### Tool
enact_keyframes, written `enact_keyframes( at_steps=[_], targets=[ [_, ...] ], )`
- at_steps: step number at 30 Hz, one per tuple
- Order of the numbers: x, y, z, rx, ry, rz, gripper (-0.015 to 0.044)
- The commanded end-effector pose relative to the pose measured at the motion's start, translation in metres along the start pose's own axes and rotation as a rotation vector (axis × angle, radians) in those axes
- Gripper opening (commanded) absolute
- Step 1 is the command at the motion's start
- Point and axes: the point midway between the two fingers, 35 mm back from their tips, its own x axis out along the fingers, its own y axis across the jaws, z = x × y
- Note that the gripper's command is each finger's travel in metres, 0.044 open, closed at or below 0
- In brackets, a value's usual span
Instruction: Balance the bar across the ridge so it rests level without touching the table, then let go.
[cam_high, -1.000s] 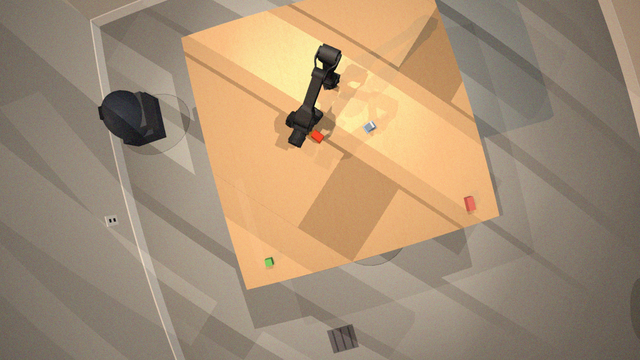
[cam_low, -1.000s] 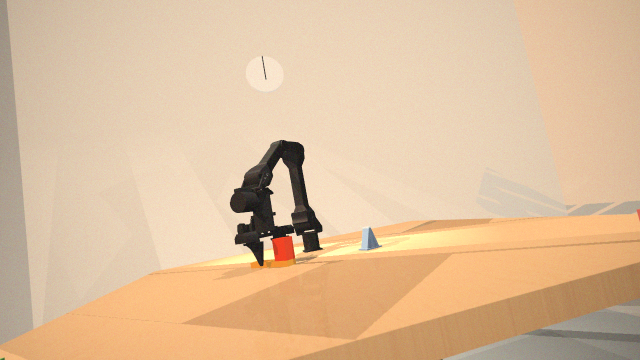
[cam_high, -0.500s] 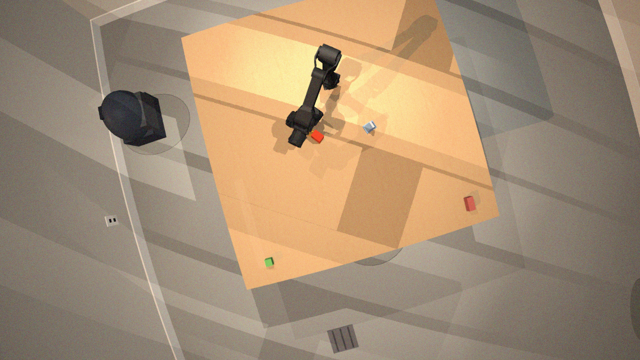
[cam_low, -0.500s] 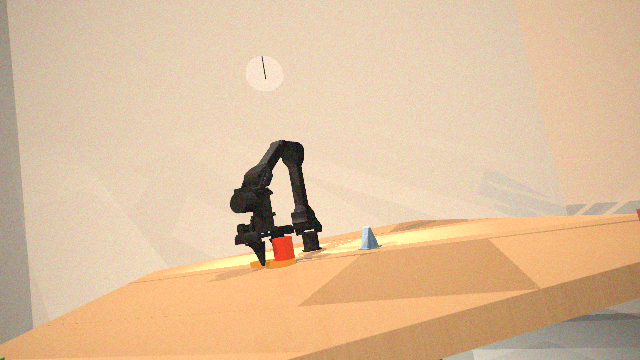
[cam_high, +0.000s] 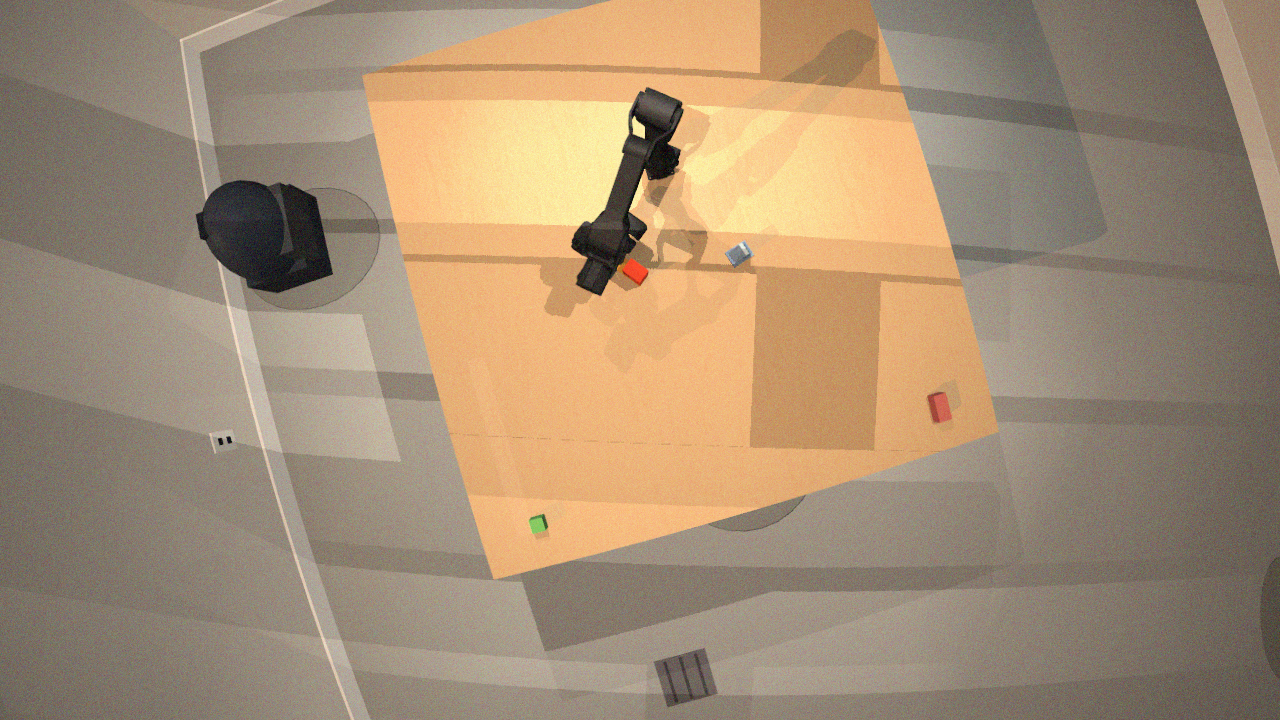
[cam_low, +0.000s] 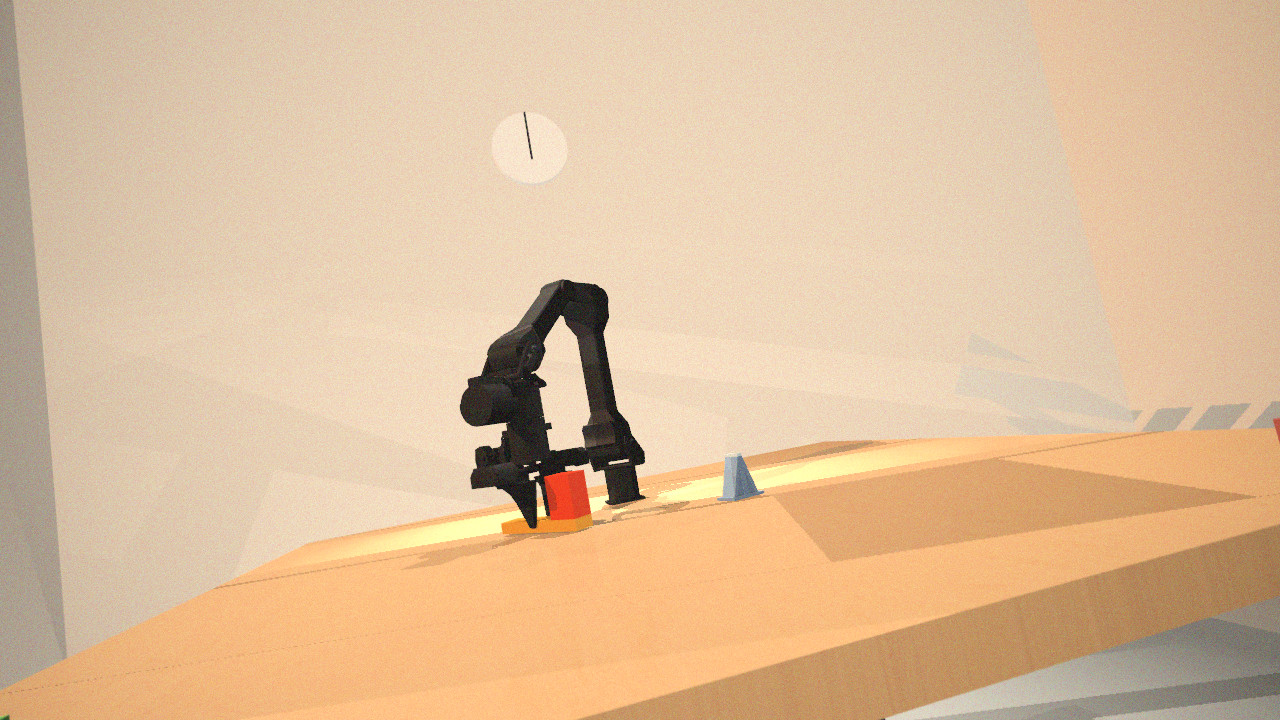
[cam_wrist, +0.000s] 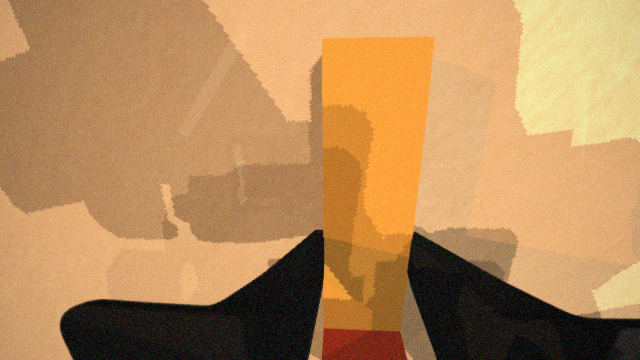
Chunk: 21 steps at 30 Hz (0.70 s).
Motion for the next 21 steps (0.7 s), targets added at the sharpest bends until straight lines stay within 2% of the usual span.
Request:
enact_keyframes(
  at_steps=[1,21],
  targets=[
    [-0.013,0.005,-0.001,0.000,0.003,0.016,0.0000],
    [-0.063,0.007,-0.002,0.002,0.003,0.015,0.0000]
  ],
)
